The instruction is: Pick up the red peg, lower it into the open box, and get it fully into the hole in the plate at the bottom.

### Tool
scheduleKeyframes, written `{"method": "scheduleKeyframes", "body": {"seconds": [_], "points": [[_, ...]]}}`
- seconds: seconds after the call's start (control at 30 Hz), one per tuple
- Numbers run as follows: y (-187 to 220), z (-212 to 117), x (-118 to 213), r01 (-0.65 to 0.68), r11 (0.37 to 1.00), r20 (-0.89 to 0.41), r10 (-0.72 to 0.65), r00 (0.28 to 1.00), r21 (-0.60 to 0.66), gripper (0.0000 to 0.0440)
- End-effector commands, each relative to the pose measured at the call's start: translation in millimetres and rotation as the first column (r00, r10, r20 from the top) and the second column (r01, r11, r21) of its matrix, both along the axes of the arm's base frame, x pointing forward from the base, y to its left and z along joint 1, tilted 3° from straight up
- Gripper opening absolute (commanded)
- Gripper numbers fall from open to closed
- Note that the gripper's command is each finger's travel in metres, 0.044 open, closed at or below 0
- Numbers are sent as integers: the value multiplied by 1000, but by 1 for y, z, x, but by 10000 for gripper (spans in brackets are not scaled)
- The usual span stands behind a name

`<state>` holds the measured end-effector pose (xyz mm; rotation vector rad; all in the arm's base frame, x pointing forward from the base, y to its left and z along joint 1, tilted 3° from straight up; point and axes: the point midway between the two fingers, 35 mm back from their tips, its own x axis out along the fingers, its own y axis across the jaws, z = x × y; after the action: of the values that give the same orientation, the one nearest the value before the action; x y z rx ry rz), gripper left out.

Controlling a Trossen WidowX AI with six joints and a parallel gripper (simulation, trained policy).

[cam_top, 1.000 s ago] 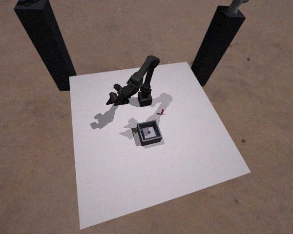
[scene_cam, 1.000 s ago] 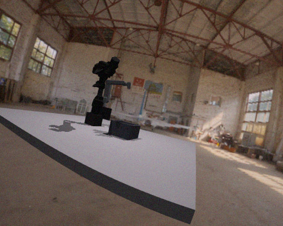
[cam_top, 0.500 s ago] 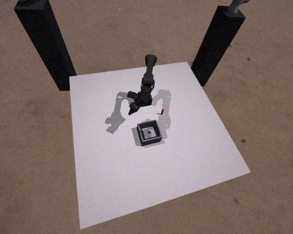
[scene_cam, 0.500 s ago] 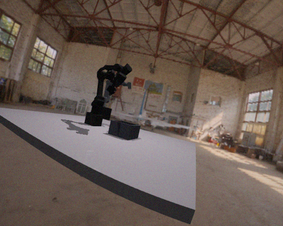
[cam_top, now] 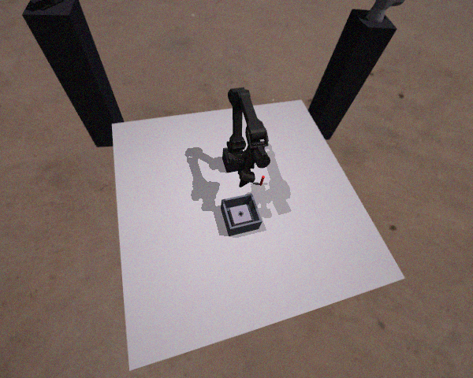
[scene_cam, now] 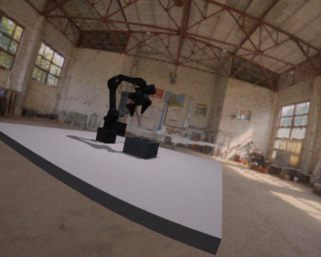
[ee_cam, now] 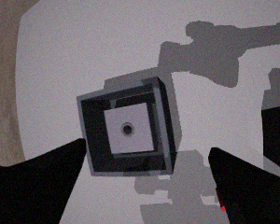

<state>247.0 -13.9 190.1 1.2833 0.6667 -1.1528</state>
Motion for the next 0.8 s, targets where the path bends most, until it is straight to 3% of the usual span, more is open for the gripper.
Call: {"method": "scheduleKeyframes", "body": {"seconds": [0.0,0.43,0.77], "points": [[22,-14,-13,-62,998,-84,65,994,31,440],[82,-68,-61,-229,968,-354,250,901,103,440],[110,-108,-74,-323,936,-440,350,827,138,440]]}}
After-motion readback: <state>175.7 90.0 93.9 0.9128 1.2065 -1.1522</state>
